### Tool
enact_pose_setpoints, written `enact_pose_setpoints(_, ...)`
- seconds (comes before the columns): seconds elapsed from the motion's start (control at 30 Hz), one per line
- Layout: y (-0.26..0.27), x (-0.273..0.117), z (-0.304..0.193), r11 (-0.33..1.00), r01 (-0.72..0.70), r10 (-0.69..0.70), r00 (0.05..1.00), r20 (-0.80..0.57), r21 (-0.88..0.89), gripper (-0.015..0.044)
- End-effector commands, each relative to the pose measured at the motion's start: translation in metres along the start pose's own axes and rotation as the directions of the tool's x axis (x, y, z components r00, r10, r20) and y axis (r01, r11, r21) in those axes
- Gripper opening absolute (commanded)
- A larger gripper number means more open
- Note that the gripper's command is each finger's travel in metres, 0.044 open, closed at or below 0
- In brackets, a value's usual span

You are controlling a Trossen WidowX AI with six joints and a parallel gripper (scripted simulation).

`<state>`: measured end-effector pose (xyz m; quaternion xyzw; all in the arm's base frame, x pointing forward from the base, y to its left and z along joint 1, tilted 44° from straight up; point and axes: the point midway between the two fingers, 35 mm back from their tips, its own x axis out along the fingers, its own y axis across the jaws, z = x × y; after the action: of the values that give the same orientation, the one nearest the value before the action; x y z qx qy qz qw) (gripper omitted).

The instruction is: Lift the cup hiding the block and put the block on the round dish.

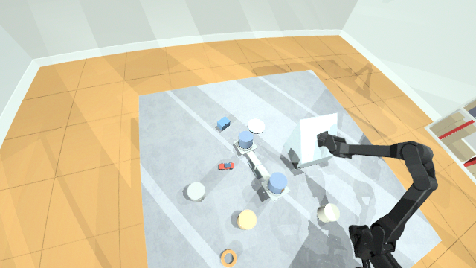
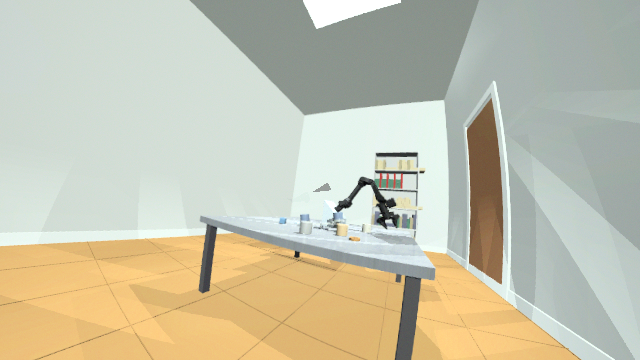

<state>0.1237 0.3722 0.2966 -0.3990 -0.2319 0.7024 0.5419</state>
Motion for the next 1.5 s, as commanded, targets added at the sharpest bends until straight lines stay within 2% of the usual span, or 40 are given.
enact_pose_setpoints(0.0,0.001,-0.007,-0.025,0.998,-0.002,0.005,0.999,-0.051,0.057,0.044)
enact_pose_setpoints(0.6,0.002,-0.066,-0.133,0.952,0.096,-0.008,0.958,-0.287,0.292,0.044)
enact_pose_setpoints(1.03,0.014,-0.149,-0.217,0.831,0.301,-0.039,0.87,-0.492,0.467,0.044)
enact_pose_setpoints(1.47,0.044,-0.241,-0.271,0.641,0.531,-0.041,0.745,-0.666,0.554,0.044)
